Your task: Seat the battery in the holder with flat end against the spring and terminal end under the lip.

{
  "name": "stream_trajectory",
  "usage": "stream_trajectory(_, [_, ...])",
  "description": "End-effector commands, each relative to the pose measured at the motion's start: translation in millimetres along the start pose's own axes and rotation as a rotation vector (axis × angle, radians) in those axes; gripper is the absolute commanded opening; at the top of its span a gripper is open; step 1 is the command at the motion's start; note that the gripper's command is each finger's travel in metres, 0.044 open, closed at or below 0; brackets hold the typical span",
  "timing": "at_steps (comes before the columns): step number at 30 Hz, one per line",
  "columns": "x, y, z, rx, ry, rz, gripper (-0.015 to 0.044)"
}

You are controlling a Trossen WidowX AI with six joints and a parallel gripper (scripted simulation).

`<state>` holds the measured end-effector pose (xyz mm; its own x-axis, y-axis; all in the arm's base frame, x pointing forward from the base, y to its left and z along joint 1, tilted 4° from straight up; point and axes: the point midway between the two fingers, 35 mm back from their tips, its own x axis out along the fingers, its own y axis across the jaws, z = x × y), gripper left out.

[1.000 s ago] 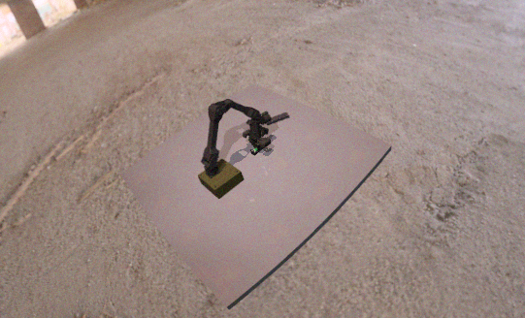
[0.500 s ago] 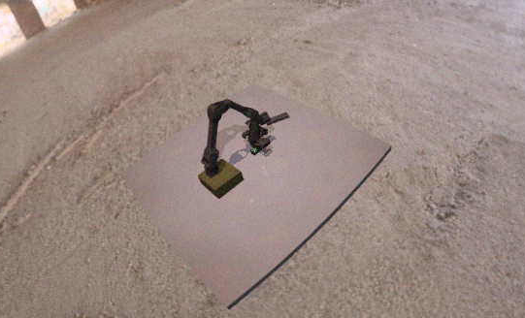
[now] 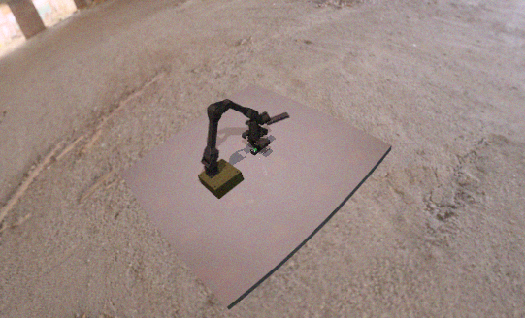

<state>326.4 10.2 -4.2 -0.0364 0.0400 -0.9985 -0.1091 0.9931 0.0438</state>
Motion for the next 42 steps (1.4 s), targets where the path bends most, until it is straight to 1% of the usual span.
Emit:
stream_trajectory(1, [0.2,-0.1,-0.5,-0.003,0.001,0.0,0.0163])
stream_trajectory(14, [-14.8,0.1,-1.8,0.0,0.001,0.0,0.0163])
stream_trajectory(16, [-18.4,0.2,-2.8,0.001,0.005,0.0,0.0215])
stream_trajectory(22, [-80.2,0.6,-9.6,0.0,0.001,0.0,0.0373])
stream_trajectory(24, [-87.1,0.7,-11.1,0.0,0.001,0.0,0.0425])
stream_trajectory(25, [-87.0,1.4,-11.3,0.0,0.001,0.0,0.044])
stream_trajectory(42, [-87.0,1.4,-11.3,0.0,0.001,0.0,0.044])
